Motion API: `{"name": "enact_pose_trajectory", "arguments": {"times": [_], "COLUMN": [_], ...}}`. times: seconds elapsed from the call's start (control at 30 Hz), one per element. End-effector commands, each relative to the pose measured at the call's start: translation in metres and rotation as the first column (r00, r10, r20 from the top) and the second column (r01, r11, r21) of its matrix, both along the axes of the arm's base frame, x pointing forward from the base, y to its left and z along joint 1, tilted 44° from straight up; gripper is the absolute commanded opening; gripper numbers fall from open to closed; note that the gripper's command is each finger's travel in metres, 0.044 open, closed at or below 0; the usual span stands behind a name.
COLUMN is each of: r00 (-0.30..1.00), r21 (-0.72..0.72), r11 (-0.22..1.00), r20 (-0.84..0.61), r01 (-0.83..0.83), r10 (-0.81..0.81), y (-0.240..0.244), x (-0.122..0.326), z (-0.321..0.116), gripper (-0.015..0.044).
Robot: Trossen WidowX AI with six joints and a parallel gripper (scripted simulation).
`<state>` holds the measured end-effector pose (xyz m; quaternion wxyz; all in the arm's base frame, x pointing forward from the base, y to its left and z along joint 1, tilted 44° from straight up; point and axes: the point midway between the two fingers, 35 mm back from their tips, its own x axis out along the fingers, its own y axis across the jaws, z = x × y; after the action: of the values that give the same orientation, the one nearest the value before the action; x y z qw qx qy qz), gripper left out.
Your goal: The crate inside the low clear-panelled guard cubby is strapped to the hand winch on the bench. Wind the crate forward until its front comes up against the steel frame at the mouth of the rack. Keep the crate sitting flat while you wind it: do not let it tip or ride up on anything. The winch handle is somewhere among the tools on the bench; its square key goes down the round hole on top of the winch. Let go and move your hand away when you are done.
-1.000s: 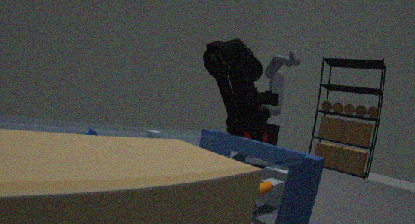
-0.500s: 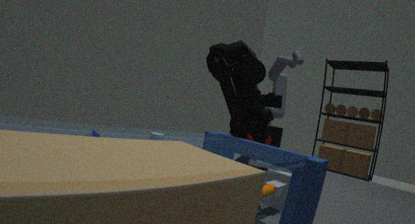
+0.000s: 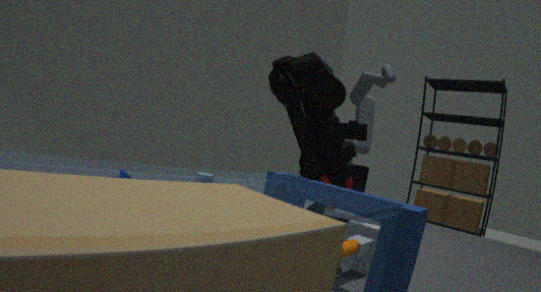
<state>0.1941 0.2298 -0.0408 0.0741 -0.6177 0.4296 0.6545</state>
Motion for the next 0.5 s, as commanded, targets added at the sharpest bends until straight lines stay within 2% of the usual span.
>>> {"name": "enact_pose_trajectory", "arguments": {"times": [0.0, 0.47], "r00": [1.0, 1.0], "r21": [-0.006, -0.005], "r11": [1.0, 1.0], "r20": [0.002, 0.003], "r01": [-0.002, -0.002], "r10": [0.002, 0.002], "y": [0.001, 0.012], "x": [0.005, 0.019], "z": [-0.004, -0.012], "gripper": [0.0, 0.0]}}
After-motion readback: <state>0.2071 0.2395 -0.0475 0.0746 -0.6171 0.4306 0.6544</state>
